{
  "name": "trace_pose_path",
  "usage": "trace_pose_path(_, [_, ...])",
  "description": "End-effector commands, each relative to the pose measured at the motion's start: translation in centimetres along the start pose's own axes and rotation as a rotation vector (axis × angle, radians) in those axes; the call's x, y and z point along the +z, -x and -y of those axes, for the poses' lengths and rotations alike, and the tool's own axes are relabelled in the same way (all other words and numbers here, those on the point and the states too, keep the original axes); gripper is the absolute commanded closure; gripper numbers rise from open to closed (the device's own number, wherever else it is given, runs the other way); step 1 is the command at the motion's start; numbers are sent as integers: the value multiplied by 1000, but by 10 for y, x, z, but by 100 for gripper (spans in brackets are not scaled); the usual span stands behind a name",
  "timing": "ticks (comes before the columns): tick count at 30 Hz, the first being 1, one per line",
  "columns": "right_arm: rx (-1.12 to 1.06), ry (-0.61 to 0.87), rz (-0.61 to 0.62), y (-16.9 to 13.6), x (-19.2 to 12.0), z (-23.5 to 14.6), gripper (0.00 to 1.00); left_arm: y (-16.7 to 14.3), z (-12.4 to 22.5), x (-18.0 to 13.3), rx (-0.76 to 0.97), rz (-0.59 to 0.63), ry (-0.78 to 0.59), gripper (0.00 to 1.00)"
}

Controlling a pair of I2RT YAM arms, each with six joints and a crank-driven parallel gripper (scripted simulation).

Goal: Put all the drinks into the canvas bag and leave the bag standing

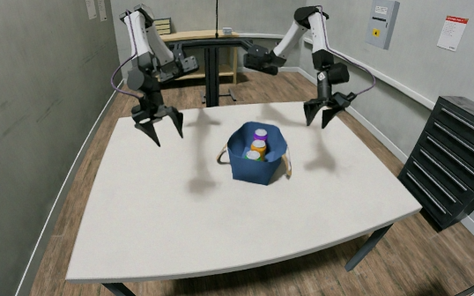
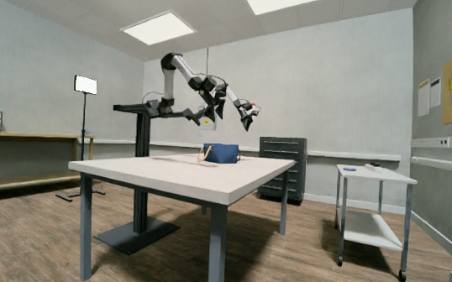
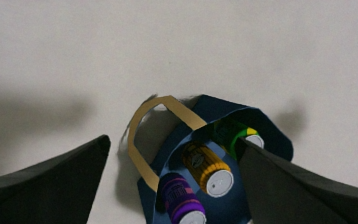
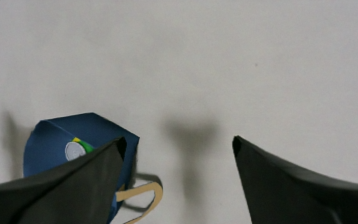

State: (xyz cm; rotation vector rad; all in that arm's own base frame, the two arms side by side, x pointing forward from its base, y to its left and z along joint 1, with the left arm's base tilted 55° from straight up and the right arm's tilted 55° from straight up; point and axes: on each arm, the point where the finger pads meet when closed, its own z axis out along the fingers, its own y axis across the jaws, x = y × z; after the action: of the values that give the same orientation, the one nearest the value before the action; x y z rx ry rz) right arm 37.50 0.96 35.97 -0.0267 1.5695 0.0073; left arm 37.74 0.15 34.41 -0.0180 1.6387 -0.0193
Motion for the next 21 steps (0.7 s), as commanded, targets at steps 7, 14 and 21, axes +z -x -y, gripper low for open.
trace_pose_path(7, [-11, 28, 76, 21, 2, -7, 9, 54, 2, -5, 41, 192, 6, 0])
trace_pose_path(14, [-3, 5, 55, 17, -13, -3, 9, 60, 6, -7, 44, 207, -16, 0])
trace_pose_path(21, [1, 2, -2, 3, -5, -3, 9, 73, 5, -12, 35, 235, -18, 0])
